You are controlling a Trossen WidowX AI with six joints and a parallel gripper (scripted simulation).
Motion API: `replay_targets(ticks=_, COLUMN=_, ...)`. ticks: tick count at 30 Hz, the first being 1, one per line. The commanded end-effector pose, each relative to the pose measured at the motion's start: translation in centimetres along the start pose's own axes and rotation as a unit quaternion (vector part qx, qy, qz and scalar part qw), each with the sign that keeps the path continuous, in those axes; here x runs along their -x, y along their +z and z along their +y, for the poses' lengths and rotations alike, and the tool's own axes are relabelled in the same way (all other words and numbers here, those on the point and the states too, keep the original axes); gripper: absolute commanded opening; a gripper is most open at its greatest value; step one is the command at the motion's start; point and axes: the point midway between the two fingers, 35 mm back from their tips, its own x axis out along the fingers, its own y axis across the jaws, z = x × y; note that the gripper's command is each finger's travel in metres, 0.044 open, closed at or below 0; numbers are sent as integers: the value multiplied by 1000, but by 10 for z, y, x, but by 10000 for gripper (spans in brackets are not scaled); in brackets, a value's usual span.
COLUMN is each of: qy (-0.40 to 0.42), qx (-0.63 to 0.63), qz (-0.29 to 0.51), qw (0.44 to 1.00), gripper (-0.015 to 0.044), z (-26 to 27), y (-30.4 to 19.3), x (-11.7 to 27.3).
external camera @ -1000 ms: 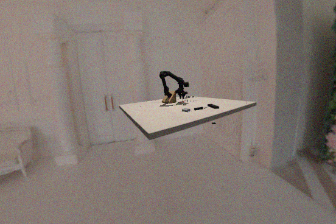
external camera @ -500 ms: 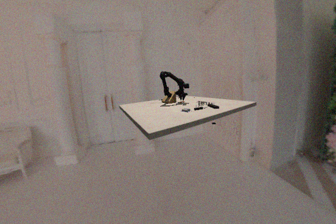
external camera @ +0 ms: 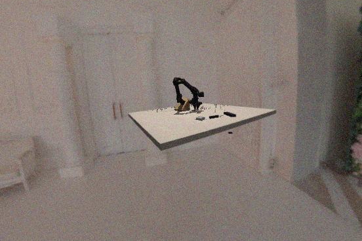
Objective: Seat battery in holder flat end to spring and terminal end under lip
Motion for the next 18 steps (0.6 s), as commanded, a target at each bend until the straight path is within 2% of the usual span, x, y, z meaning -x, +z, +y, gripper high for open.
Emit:
replay_targets(ticks=1, qy=0, qx=4, qz=-3, qw=1000, gripper=235, z=-2, y=2, x=-8)
replay_targets(ticks=4, qy=0, qx=4, qz=-3, qw=1000, gripper=235, z=-2, y=2, x=-10)
replay_targets(ticks=9, qy=0, qx=4, qz=-3, qw=1000, gripper=104, z=-2, y=2, x=-10)
replay_targets(ticks=14, qy=0, qx=4, qz=-3, qw=1000, gripper=73, z=-2, y=2, x=-10)
replay_targets(ticks=18, qy=0, qx=4, qz=-3, qw=1000, gripper=73, z=-2, y=2, x=-10)
